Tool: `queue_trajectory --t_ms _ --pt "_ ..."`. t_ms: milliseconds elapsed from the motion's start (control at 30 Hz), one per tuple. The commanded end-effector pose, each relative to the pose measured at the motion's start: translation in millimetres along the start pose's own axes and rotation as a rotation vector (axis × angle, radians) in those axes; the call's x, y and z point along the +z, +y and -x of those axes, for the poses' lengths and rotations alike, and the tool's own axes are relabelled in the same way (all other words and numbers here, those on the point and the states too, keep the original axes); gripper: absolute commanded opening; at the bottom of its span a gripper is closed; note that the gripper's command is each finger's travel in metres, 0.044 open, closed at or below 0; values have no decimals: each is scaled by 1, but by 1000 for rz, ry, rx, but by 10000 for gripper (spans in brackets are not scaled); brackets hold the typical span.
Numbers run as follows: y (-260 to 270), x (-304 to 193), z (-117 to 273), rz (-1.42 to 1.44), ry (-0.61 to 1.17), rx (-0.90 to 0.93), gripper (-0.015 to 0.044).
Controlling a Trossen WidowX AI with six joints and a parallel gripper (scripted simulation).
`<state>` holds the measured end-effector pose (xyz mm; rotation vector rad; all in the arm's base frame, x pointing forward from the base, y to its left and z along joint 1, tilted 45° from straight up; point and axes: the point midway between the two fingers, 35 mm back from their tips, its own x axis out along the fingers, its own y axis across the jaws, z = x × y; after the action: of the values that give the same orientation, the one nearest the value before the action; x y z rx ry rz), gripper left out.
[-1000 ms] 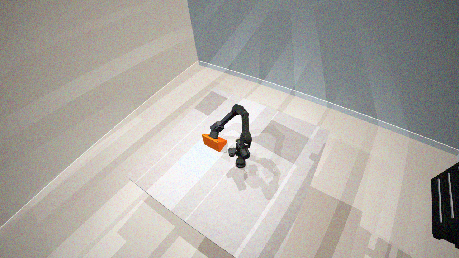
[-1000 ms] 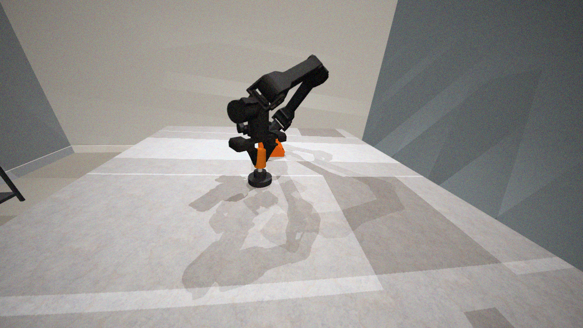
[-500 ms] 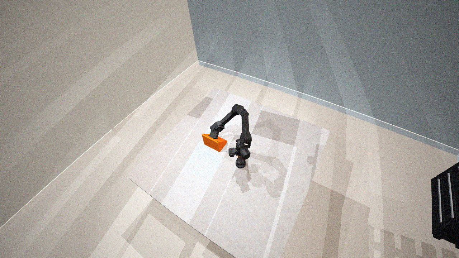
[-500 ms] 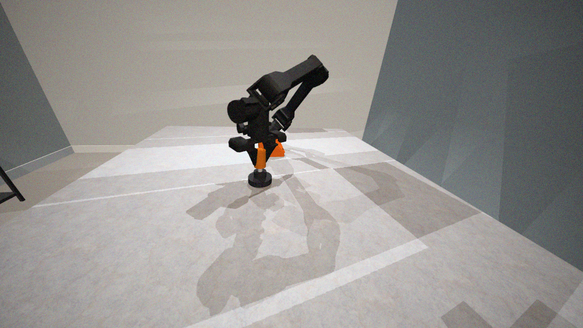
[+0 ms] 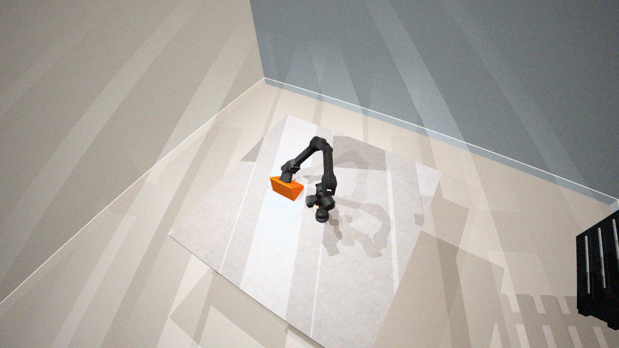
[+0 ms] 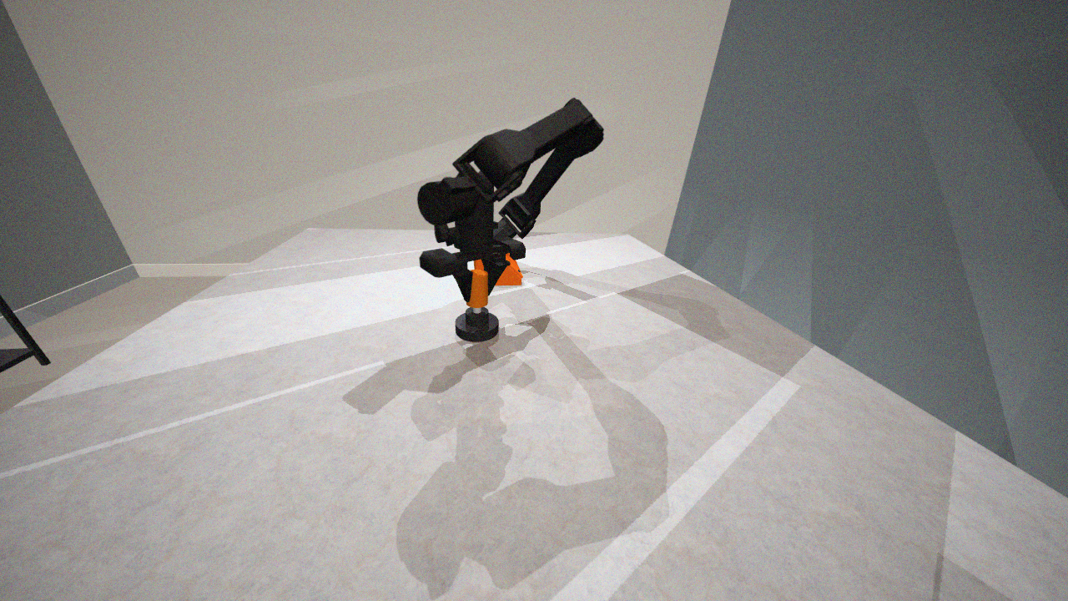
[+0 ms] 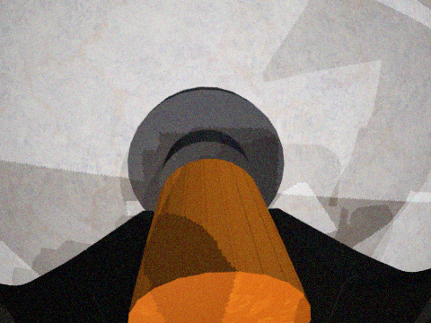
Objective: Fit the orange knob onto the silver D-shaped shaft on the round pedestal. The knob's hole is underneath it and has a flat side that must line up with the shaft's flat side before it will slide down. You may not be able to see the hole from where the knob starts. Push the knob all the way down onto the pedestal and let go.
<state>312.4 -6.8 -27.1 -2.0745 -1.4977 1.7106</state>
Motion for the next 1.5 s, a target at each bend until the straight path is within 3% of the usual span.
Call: queue_trajectory --t_ms 0,333,1467 --pt "-1 -2 3 -2 1 0 0" --pt "2 -2 4 -211 1 0 0" --pt "0 -1 1 -211 1 0 0"
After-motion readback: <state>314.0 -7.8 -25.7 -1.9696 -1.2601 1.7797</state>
